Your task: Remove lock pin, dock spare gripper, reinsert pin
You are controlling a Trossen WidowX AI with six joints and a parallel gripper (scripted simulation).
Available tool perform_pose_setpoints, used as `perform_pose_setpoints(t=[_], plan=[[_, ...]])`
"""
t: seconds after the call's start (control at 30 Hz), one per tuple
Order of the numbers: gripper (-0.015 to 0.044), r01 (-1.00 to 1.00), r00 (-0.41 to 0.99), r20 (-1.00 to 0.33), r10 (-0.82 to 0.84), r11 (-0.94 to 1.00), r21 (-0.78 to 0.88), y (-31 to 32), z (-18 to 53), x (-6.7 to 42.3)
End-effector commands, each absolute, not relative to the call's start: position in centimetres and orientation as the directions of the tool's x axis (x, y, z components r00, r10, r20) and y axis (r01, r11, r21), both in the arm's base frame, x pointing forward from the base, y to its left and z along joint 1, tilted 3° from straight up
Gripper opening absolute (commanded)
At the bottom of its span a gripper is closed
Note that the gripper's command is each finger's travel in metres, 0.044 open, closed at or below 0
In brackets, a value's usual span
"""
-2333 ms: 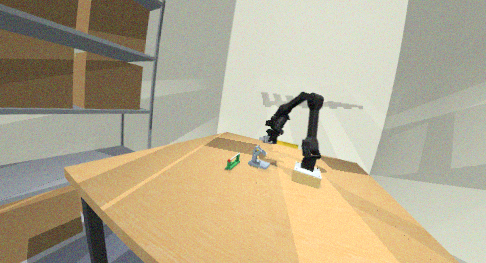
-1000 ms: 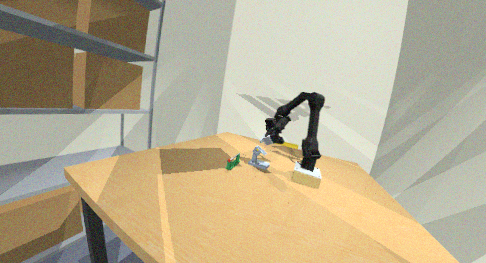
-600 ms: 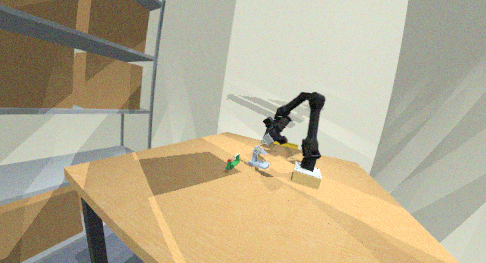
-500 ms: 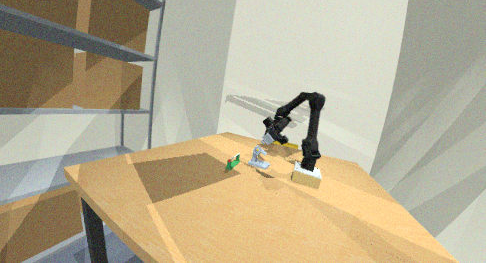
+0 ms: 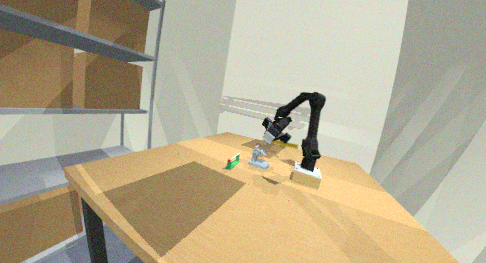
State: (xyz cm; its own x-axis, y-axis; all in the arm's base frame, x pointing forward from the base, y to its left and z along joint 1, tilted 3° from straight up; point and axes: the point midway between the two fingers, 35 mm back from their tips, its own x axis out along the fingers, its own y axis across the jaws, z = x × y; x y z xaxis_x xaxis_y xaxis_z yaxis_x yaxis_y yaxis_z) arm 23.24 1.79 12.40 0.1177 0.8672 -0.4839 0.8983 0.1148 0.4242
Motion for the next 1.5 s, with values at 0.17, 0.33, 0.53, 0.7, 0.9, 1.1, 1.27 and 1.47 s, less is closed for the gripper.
perform_pose_setpoints(t=[0.17,0.33,0.53,0.7,0.9,1.1,1.27,1.47], plan=[[0.0,0.9,0.136,-0.478,0.868,0.093,0.425,2.2,11.9,23.9],[0.0,0.9,0.139,-0.48,0.866,0.091,0.425,2.1,11.3,24.1],[0.0,0.901,0.14,-0.48,0.866,0.09,0.425,2.2,10.5,24.4],[0.0,0.9,0.14,-0.48,0.866,0.09,0.425,2.2,9.9,24.8],[0.0,0.9,0.14,-0.48,0.866,0.09,0.426,2.2,9.1,25.1],[0.0,0.9,0.14,-0.48,0.866,0.091,0.426,2.2,8.4,25.5],[0.0,0.9,0.141,-0.48,0.866,0.091,0.427,2.2,7.8,25.8],[0.0,0.899,0.141,-0.48,0.866,0.091,0.427,2.2,7.0,26.1]])
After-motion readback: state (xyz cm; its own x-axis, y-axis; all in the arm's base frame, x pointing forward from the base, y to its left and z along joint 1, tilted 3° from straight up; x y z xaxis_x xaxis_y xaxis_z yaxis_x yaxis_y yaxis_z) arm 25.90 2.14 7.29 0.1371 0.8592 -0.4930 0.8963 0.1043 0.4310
